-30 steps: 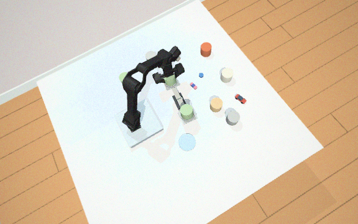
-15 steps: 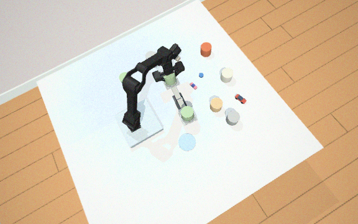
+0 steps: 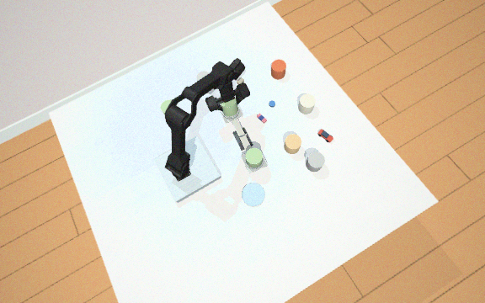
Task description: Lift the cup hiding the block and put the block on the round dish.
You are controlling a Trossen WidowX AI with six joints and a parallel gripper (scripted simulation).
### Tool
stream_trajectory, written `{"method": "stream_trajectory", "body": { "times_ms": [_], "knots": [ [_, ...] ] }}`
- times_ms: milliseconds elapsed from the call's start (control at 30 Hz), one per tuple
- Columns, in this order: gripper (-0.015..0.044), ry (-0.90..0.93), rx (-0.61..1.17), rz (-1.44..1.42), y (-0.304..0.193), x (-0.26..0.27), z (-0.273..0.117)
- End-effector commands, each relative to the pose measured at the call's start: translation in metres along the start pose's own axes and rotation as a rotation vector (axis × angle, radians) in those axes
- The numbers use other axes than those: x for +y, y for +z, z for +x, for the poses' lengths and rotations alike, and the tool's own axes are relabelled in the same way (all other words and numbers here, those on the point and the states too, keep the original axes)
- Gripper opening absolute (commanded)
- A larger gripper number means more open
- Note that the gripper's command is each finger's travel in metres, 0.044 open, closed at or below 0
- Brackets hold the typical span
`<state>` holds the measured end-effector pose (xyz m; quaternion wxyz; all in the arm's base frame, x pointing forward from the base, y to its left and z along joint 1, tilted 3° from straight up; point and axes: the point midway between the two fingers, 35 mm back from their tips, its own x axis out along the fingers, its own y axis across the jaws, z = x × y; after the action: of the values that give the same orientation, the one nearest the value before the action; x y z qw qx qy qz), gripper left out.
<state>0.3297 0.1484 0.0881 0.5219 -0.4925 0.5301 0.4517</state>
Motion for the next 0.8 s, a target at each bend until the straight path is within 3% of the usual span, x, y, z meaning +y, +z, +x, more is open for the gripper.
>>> {"method": "stream_trajectory", "body": {
  "times_ms": [0, 767],
  "knots": [
    [0.0, -0.022, -0.021, 0.0, 0.004, -0.004, -0.011],
    [0.0, -0.022, -0.021, 0.0, 0.004, -0.003, -0.041]
  ]
}}
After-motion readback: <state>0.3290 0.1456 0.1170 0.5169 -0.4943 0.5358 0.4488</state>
